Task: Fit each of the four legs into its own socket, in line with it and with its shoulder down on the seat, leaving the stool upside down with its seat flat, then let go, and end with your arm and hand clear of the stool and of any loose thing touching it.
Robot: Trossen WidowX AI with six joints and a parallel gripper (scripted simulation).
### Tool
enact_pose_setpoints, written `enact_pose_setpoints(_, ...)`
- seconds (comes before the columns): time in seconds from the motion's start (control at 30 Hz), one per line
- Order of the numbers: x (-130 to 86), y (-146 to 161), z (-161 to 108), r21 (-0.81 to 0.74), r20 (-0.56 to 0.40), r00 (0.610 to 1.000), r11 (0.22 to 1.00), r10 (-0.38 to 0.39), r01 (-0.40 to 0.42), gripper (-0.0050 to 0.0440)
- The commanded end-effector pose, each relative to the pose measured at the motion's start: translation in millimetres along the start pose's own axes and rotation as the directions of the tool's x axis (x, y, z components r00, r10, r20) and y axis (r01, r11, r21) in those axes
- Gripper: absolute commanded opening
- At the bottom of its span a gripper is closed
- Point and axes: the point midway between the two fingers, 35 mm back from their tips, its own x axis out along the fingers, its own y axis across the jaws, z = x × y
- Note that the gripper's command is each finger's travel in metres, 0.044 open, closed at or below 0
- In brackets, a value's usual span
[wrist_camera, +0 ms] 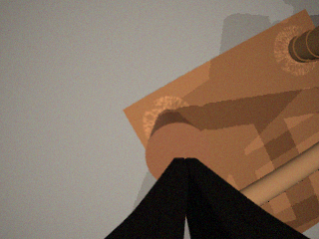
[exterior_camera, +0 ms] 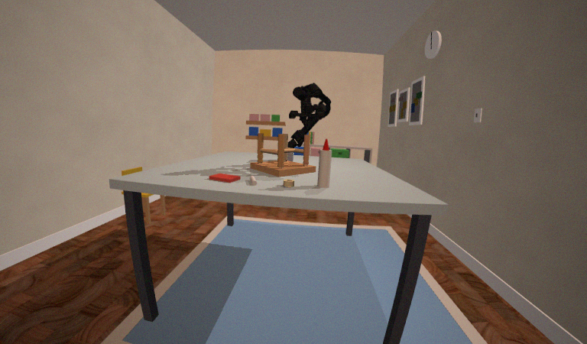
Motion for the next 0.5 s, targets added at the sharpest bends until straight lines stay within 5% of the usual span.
enact_pose_setpoints(0.0,9,1,-3,-0.069,-0.022,1.0,0.998,-0.001,0.0,0.0)
enact_pose_setpoints(0.47,20,1,-6,-0.069,-0.022,1.0,0.998,-0.005,0.004,0.0)
